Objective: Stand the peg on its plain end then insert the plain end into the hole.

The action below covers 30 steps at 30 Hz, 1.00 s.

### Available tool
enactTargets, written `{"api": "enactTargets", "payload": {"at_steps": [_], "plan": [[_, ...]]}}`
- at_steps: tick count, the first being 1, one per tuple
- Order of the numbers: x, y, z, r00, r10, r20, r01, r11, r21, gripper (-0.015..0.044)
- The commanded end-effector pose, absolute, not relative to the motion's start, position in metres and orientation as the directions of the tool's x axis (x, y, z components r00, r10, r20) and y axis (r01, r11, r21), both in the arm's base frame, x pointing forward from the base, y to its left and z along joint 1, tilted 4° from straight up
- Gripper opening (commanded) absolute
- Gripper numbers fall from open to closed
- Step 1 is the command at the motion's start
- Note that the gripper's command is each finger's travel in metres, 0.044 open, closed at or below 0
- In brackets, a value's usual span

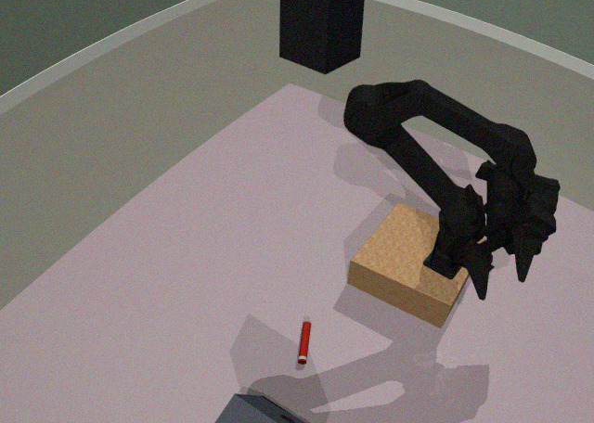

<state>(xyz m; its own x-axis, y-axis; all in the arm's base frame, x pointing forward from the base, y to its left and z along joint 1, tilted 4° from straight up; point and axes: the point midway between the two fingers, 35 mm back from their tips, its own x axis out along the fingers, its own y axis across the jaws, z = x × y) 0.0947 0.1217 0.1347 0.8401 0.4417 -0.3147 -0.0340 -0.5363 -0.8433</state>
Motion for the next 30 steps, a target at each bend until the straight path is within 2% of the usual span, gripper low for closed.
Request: {"api": "enactTargets", "payload": {"at_steps": [1, 2, 17, 30], "plan": [[0.095, 0.121, 0.135, 0.842, 0.438, -0.316, -0.038, -0.536, -0.844, 0.0426], [0.096, 0.121, 0.134, 0.847, 0.425, -0.320, -0.052, -0.533, -0.845, 0.0440], [0.128, 0.096, 0.121, 0.900, 0.037, -0.434, -0.396, -0.344, -0.851, 0.0440], [0.151, 0.078, 0.109, 0.739, -0.287, -0.610, -0.668, -0.189, -0.720, 0.0440]]}}
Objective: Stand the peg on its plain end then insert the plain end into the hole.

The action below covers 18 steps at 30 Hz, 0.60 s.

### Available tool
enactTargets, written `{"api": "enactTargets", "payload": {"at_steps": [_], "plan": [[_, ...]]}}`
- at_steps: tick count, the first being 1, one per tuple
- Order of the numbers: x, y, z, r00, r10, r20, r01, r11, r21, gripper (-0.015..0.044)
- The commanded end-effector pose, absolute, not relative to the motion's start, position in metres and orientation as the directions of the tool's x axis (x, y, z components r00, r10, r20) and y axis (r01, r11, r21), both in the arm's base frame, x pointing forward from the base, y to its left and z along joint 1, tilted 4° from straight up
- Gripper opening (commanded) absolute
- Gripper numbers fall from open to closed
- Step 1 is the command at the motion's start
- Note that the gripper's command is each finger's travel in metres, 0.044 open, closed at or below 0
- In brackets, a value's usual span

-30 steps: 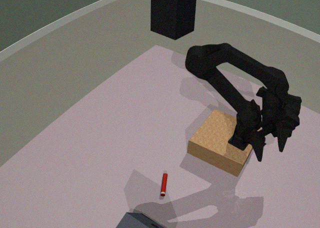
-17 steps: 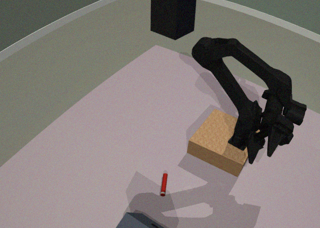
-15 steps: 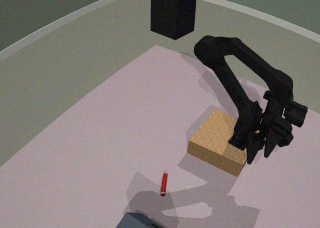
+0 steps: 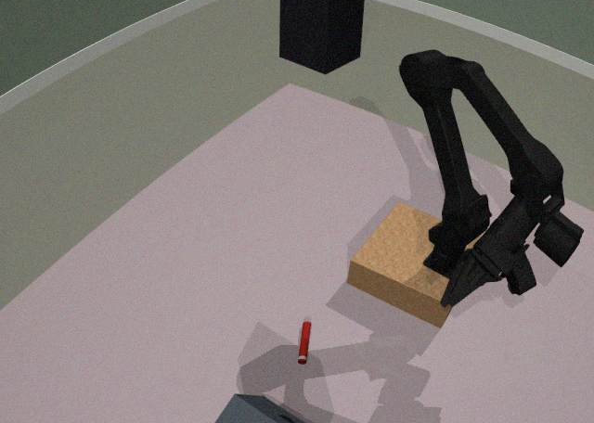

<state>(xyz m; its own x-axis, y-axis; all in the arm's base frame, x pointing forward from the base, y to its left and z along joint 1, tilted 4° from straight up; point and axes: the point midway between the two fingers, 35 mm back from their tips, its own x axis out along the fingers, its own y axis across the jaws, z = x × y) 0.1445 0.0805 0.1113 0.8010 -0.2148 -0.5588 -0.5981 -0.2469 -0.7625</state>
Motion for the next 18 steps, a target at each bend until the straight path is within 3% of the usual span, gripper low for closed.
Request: {"api": "enactTargets", "payload": {"at_steps": [1, 18], "plan": [[0.153, 0.077, 0.108, 0.719, -0.307, -0.624, -0.687, -0.172, -0.706, 0.0440], [0.201, 0.049, 0.088, 0.293, -0.458, -0.839, -0.868, 0.240, -0.434, 0.0440]]}}
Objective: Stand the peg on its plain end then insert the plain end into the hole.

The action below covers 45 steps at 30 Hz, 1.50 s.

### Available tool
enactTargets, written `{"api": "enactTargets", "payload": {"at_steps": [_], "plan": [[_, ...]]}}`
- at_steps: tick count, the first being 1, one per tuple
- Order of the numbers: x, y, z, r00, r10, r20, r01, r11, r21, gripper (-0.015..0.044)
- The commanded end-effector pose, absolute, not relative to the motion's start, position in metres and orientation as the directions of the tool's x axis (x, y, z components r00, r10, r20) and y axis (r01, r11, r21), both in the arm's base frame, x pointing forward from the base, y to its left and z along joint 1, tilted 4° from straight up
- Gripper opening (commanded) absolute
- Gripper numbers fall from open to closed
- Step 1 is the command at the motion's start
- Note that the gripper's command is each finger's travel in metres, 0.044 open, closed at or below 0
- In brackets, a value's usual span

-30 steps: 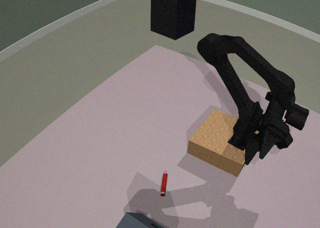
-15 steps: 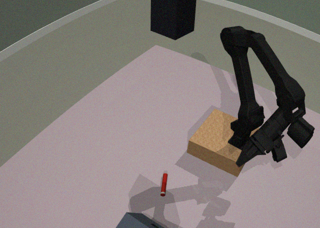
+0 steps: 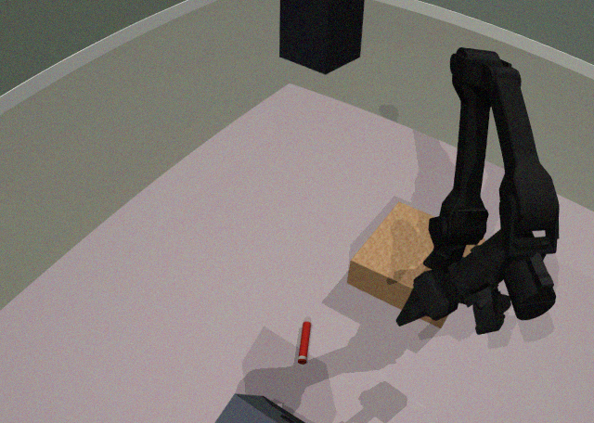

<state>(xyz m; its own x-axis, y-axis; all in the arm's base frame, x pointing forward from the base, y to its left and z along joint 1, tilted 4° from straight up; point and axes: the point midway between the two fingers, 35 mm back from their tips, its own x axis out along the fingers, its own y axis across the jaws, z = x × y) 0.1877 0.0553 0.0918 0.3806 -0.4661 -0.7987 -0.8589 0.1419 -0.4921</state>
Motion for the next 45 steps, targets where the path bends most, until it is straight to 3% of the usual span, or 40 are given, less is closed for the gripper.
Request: {"api": "enactTargets", "payload": {"at_steps": [1, 12, 24, 45], "plan": [[0.205, 0.047, 0.087, 0.268, -0.454, -0.850, -0.869, 0.268, -0.417, 0.0440], [0.249, 0.004, 0.069, 0.036, -0.324, -0.945, -0.795, 0.565, -0.223, 0.0440], [0.288, -0.077, 0.047, -0.033, -0.085, -0.996, -0.594, 0.803, -0.049, 0.0440], [0.292, -0.093, 0.025, -0.034, -0.047, -0.998, -0.566, 0.824, -0.020, 0.0440]]}}
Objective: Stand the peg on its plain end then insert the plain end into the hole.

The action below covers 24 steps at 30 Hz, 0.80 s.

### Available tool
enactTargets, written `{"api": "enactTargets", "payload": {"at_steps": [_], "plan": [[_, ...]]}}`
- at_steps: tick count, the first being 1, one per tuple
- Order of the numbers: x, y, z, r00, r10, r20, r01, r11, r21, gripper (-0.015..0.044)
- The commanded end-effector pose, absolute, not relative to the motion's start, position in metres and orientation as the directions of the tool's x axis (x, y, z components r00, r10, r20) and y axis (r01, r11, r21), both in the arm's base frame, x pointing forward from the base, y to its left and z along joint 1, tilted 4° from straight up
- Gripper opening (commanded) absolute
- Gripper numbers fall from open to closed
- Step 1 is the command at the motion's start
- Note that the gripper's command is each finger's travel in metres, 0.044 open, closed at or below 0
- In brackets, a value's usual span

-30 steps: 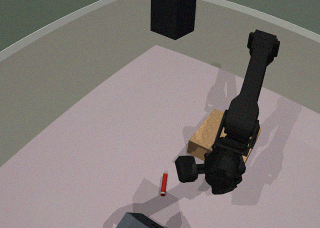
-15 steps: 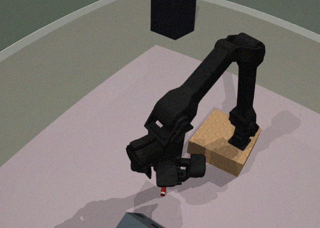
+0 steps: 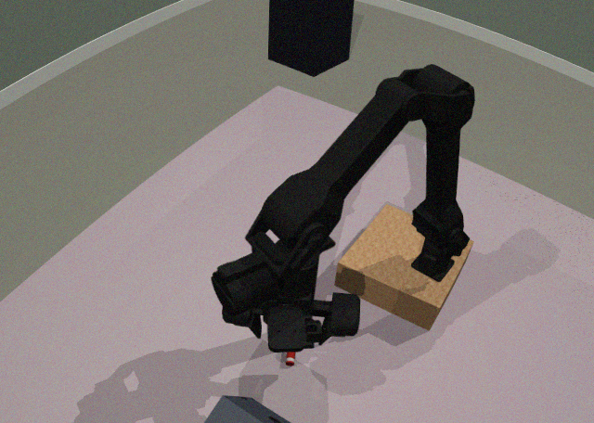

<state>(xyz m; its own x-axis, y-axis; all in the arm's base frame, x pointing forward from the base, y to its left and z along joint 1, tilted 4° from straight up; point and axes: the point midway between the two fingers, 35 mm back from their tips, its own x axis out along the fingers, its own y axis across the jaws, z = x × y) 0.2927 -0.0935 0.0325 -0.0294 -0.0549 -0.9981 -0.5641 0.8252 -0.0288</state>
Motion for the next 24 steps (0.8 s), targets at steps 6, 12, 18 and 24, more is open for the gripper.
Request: {"api": "enactTargets", "payload": {"at_steps": [6, 12, 18, 24], "plan": [[0.292, -0.094, 0.015, -0.034, -0.047, -0.998, -0.566, 0.824, -0.020, 0.0440], [0.291, -0.094, 0.006, -0.034, -0.047, -0.998, -0.566, 0.824, -0.020, 0.0440], [0.291, -0.094, -0.004, -0.034, -0.047, -0.998, -0.566, 0.824, -0.020, 0.0440], [0.290, -0.095, -0.014, -0.034, -0.048, -0.998, -0.566, 0.824, -0.020, 0.0440]]}}
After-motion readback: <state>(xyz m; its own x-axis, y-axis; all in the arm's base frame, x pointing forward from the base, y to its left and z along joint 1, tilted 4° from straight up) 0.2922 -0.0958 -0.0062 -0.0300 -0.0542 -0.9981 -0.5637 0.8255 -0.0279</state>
